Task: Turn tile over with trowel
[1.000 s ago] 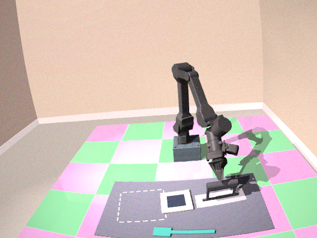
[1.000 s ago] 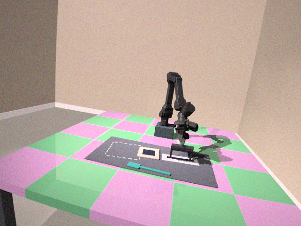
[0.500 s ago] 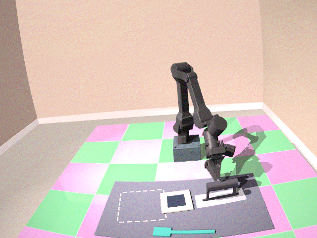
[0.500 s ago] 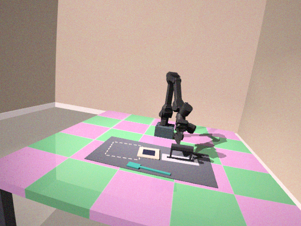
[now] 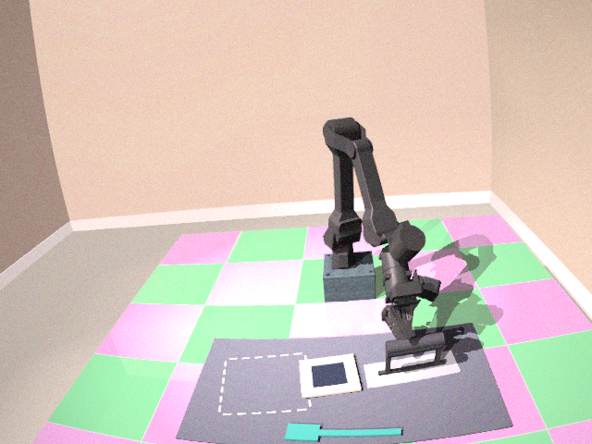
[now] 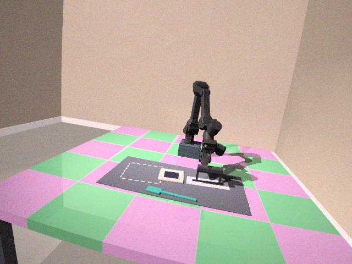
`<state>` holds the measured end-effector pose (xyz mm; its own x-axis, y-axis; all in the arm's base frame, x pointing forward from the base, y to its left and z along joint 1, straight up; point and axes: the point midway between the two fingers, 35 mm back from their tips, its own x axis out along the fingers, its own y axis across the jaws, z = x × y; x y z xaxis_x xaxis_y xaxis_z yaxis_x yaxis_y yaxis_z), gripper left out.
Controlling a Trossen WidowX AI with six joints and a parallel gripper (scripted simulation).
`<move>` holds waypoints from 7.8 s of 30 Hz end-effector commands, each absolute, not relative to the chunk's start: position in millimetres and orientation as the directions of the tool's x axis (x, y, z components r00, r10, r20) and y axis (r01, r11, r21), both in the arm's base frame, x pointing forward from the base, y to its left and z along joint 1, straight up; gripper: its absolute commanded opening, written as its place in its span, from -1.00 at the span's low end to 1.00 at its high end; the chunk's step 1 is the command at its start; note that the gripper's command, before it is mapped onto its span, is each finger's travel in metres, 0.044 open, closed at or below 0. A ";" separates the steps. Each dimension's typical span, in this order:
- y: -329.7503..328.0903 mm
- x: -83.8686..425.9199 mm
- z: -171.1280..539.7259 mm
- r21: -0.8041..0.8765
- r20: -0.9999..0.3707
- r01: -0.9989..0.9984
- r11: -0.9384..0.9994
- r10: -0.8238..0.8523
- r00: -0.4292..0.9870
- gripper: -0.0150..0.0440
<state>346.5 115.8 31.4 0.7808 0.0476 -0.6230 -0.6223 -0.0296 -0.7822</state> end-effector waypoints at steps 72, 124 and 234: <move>116.8 378.4 64.7 -0.782 -0.623 -0.622 -0.032 0.047 0.781 -0.49; 104.8 357.3 13.0 -0.776 -0.622 -0.630 0.017 0.145 0.770 -0.49; -76.1 375.3 60.2 -0.781 -0.624 -0.620 -0.077 0.066 0.778 -0.49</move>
